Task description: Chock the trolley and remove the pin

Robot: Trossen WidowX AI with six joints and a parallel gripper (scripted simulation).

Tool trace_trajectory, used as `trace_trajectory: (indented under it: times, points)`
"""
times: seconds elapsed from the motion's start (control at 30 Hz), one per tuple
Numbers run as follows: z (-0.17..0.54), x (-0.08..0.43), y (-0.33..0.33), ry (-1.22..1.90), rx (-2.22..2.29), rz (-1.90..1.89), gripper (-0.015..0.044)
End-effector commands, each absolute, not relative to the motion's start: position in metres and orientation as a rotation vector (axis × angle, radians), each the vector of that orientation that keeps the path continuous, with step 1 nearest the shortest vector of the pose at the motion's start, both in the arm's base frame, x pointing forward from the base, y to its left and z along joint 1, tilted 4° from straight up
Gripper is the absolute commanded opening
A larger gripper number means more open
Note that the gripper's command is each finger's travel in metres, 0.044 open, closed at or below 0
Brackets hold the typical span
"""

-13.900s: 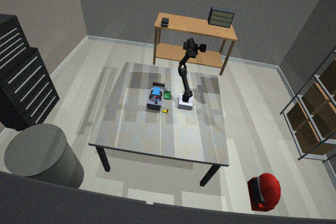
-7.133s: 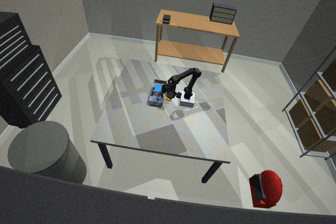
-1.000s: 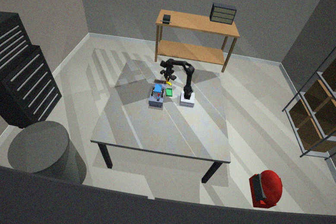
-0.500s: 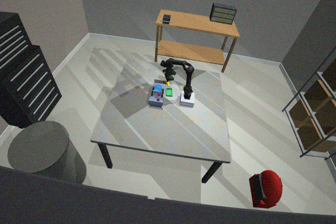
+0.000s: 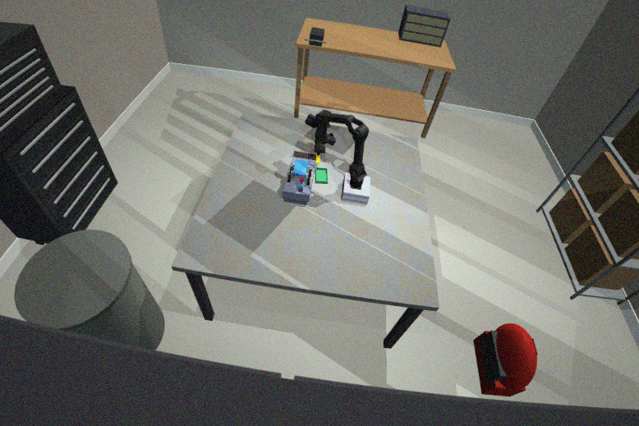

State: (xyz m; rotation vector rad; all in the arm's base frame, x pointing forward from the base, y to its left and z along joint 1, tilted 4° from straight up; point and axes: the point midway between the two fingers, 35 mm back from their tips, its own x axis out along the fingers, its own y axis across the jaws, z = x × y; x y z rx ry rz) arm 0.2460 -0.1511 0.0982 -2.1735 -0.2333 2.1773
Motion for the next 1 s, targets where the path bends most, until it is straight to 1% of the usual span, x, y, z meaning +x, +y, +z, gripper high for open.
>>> trace_trajectory:
  times: [0.0,0.33,0.97]
  points:
    - [0.098,0.247,-0.151,-0.218,-2.161,2.165,0.0000]
    - [0.092,0.275,-0.153,-0.147,-2.130,2.131,0.0000]
    - [0.050,0.275,-0.149,-0.147,-2.129,2.131,0.0000]
